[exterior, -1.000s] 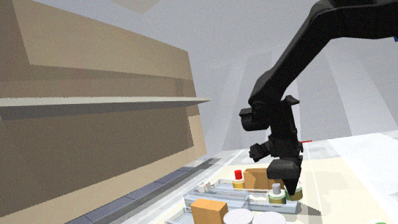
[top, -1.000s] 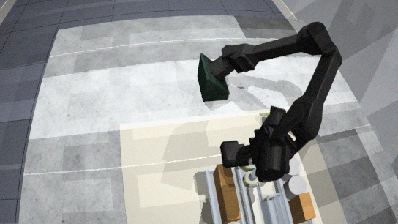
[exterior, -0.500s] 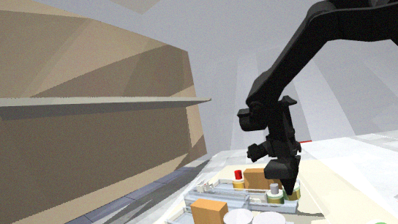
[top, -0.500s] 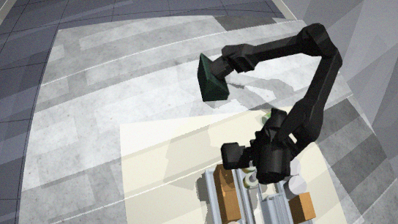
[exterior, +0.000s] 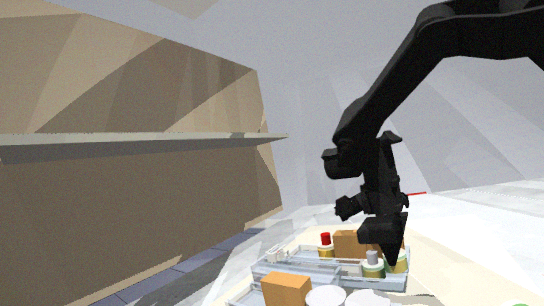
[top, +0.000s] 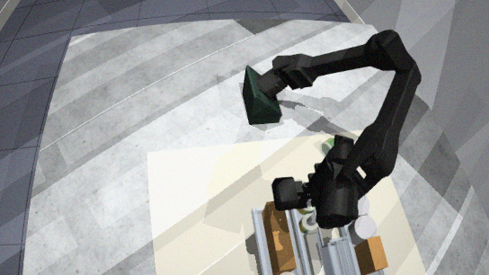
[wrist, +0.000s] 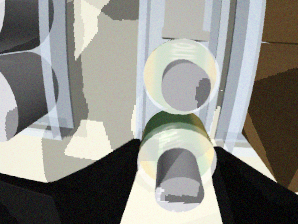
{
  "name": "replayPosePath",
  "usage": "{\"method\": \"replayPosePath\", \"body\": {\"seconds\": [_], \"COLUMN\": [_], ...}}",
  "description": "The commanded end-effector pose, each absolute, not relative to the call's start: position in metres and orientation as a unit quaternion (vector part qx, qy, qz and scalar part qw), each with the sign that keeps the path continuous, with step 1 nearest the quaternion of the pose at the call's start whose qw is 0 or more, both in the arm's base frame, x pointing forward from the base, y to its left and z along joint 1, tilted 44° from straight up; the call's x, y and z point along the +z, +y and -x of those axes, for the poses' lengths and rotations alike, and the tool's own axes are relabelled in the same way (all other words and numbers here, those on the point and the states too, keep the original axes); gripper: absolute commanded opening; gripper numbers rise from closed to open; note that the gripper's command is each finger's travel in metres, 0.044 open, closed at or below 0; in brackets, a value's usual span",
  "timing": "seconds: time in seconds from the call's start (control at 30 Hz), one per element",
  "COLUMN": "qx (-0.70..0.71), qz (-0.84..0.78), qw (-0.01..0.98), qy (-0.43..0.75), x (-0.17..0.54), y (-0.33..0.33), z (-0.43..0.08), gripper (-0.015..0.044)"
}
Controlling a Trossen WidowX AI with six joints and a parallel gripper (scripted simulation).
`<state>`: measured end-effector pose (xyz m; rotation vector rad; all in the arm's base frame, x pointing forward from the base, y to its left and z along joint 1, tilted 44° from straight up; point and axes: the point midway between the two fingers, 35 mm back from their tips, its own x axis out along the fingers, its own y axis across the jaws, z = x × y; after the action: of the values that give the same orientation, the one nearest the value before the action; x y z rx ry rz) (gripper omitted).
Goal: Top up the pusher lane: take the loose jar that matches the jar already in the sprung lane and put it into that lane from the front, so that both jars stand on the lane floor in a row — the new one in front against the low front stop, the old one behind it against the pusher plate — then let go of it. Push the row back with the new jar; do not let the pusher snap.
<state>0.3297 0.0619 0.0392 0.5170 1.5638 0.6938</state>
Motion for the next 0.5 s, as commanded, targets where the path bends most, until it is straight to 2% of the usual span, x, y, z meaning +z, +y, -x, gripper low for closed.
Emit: {"method": "replayPosePath", "body": {"seconds": [0.0,0.47], "qx": [0.307,0.307], "qz": [-0.224,-0.224], "qw": [0.639,0.639], "qy": [0.669,0.669], "x": [0.0449,0.0458], "y": [0.0619,0.0621], "z": [-0.3415,-0.3456], "gripper": [0.0000,0.0000]}}
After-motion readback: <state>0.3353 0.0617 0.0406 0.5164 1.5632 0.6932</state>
